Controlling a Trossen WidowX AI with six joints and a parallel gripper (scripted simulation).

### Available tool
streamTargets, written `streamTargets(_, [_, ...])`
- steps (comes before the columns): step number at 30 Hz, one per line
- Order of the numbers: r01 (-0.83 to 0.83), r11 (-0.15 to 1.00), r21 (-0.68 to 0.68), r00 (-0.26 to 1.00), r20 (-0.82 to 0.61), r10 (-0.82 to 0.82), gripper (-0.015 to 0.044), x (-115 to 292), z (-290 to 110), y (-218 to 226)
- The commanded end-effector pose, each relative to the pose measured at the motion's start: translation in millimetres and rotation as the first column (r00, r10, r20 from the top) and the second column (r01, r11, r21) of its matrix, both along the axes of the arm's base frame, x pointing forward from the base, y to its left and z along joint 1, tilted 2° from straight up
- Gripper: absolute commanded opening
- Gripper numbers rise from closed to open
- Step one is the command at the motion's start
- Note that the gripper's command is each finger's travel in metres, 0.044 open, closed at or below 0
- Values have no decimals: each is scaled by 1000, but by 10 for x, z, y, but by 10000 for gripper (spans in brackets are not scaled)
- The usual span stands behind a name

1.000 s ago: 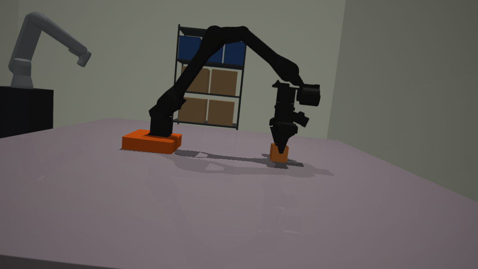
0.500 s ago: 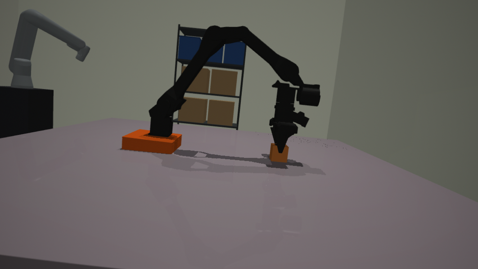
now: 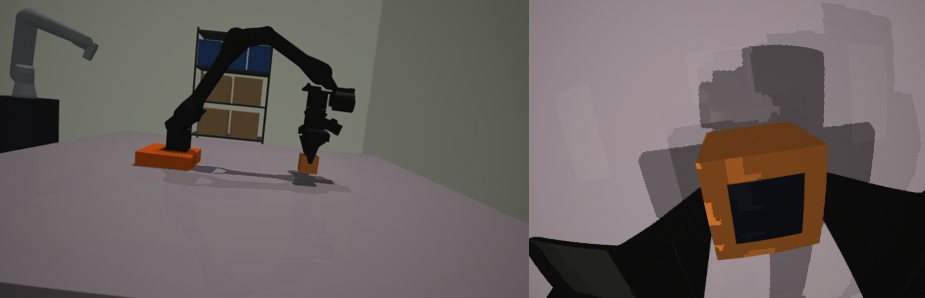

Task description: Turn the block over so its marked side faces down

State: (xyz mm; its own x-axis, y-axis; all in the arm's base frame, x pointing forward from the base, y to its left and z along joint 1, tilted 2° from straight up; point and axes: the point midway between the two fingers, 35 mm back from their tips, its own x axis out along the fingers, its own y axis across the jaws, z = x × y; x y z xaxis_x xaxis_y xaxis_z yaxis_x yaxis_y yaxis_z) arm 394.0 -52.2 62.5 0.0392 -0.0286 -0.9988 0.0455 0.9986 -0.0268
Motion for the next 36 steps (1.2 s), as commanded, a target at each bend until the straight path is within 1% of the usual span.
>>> streamTargets(1, [-4,1000,-3,1000,15,4,0,14,121,-1])
streamTargets(5, [-4,1000,-4,999,36,4,0,21,112,-2])
streamTargets(18, [-7,1000,-11,976,216,9,0,53,54,-8])
streamTargets(36, [-11,1000,-25,891,453,21,0,3,40,-5])
